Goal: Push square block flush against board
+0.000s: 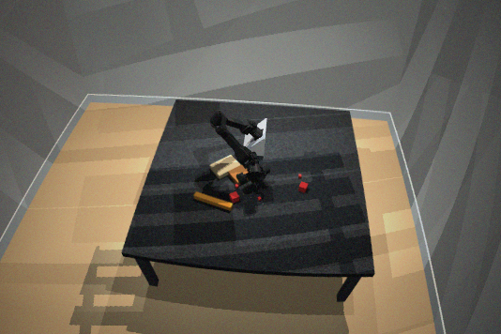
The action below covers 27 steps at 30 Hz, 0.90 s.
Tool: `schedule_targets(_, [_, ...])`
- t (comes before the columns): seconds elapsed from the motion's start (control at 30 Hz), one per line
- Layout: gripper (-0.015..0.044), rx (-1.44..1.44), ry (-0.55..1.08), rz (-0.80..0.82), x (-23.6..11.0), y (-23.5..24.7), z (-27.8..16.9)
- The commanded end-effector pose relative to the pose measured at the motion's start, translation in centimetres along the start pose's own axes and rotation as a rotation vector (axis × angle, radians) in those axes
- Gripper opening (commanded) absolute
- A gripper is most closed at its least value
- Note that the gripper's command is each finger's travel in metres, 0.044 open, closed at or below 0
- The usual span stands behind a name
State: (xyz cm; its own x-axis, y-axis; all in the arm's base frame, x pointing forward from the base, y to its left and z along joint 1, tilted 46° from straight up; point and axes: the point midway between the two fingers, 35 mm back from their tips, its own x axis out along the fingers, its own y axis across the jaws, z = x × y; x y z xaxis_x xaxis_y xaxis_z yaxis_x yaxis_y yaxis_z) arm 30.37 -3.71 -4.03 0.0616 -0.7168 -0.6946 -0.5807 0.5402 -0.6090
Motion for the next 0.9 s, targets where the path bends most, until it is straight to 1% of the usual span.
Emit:
schedule_targets(0.0, [0.0000,0.000,-0.001,-0.001,0.0,0.1,0.7])
schedule_targets(0.37, [0.0000,0.001,-0.001,-0.001,0.1,0.2,2.4])
schedule_targets(0.43, [0.0000,0.001,-0.001,-0.001,-1.1,0.1,2.0])
schedule_targets(0.5, [0.0000,0.001,-0.002,0.001,-4.2,0.1,2.0])
schedule_targets(0.53, [0.0000,0.001,-0.002,0.001,-5.2,0.1,2.0])
schedule_targets(0.73, [0.0000,0.007,-0.002,0.001,-5.5,0.1,1.9])
schedule_targets(0.87, [0.0000,0.119,-0.002,0.001,-5.6,0.4,1.0])
